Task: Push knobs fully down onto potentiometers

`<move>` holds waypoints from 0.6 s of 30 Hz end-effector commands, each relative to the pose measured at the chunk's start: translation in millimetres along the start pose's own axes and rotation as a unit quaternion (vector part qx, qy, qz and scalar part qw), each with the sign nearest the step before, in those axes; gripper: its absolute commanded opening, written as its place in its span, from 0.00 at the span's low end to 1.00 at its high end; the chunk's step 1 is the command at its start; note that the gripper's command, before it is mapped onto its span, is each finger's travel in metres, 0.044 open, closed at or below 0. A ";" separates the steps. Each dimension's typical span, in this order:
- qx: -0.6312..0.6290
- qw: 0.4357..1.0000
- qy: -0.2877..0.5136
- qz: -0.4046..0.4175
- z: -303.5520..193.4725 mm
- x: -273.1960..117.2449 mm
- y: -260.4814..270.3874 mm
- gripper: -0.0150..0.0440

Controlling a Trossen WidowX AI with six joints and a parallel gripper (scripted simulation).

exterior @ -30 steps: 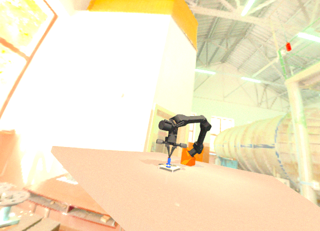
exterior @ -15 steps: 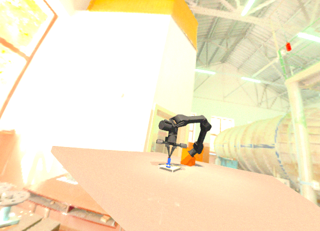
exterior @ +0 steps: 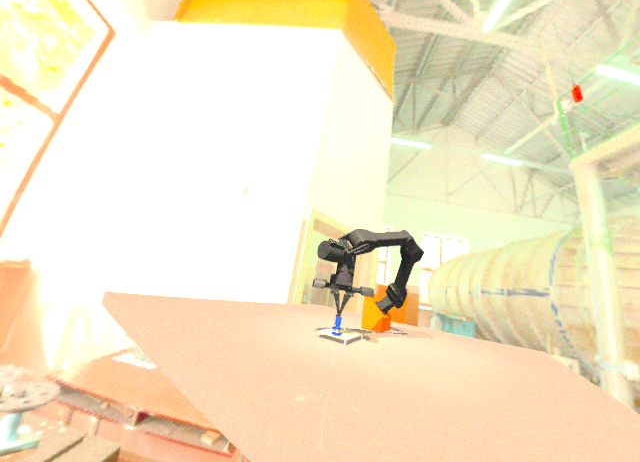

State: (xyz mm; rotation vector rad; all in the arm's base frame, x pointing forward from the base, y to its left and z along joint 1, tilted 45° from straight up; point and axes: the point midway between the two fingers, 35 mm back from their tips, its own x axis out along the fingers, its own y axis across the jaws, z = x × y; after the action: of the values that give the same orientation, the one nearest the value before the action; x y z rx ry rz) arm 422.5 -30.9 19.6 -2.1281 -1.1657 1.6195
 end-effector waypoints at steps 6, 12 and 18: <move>-0.006 1.000 -0.003 -0.004 -2.5 10.7 -2.3 0.25; -0.006 1.000 -0.003 -0.004 -2.5 12.7 -2.3 0.25; -0.006 1.000 -0.003 -0.004 -2.5 13.8 -2.4 0.25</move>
State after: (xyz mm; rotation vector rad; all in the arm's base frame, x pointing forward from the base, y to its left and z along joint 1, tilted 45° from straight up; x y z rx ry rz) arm 422.3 -30.5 18.5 -2.1294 -1.1597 1.6182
